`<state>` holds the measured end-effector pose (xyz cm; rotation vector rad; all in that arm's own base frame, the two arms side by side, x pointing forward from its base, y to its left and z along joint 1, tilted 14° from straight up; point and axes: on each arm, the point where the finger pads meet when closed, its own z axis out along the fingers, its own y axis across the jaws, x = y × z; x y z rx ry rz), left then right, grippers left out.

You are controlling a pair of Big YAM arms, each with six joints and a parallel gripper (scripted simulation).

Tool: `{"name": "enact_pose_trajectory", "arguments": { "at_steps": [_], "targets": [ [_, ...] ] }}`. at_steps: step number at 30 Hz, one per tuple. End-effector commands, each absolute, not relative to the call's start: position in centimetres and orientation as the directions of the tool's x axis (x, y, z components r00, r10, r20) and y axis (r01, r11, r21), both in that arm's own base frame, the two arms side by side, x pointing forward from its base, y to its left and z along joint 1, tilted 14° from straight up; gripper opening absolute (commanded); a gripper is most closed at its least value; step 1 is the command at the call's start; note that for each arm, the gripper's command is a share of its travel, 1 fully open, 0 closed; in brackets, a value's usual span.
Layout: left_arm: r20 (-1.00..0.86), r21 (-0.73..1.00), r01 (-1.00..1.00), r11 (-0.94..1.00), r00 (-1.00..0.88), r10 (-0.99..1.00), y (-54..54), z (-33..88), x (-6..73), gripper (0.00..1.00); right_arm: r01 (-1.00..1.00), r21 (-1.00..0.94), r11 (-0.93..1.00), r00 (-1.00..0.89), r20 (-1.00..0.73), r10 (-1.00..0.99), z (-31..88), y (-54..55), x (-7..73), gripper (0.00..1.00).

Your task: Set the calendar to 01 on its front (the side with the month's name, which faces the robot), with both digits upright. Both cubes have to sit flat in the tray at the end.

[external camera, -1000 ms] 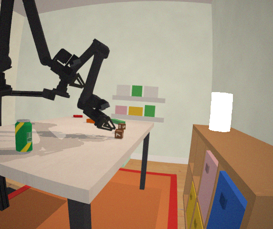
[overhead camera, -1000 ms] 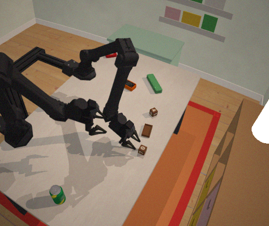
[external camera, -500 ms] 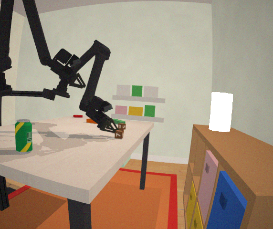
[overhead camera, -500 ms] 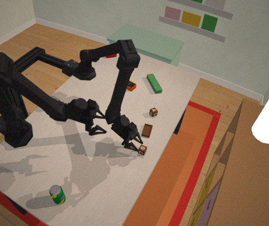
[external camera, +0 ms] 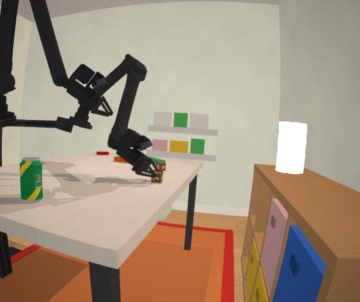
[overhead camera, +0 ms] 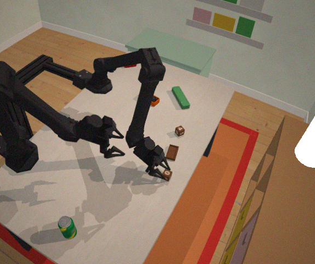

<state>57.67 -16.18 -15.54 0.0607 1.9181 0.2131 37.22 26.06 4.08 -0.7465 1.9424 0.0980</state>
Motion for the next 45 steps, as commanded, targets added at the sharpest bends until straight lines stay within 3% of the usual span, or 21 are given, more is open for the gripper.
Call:
{"name": "enact_pose_trajectory", "arguments": {
  "at_steps": [1,12,13,32,35,36,39,45],
  "targets": [
    [-0.911,0.202,-0.067,0.977,-0.379,0.162,-15.0,-17.6,58.2,0.64,-0.538,-0.242,0.807,-0.297,-0.842,-0.45,4.4,26.4,37.5,1.0],
    [-0.914,0.198,-0.07,0.978,-0.373,0.158,-15.0,-17.4,58.3,0.64,-0.538,-0.242,0.807,-0.297,-0.842,-0.45,4.4,26.4,37.5,1.0],
    [-0.914,0.198,-0.07,0.978,-0.373,0.158,-15.0,-17.4,58.3,0.56,-0.538,-0.242,0.807,-0.297,-0.842,-0.45,4.4,26.4,37.5,1.0],
    [-0.925,0.18,-0.065,0.981,-0.352,0.146,-15.9,-16.2,58.4,0.34,-0.538,-0.242,0.807,-0.297,-0.842,-0.45,4.4,26.4,37.5,1.0],
    [-0.912,0.2,-0.07,0.977,-0.379,0.159,-15.0,-17.6,58.3,0.0,-0.538,-0.242,0.807,-0.297,-0.842,-0.45,4.4,26.4,37.5,1.0],
    [-0.912,0.2,-0.07,0.977,-0.379,0.159,-15.0,-17.6,58.3,0.0,-0.538,-0.242,0.807,-0.297,-0.842,-0.45,4.4,26.4,37.5,1.0],
    [-0.919,0.187,-0.064,0.98,-0.364,0.152,-16.0,-16.1,58.3,0.34,-0.538,-0.242,0.807,-0.297,-0.842,-0.45,4.4,26.4,37.5,1.0],
    [-0.927,0.171,-0.058,0.984,-0.349,0.14,-17.4,-12.5,57.9,0.35,-0.538,-0.242,0.807,-0.297,-0.842,-0.45,4.4,26.4,37.5,1.0]
  ]
}}
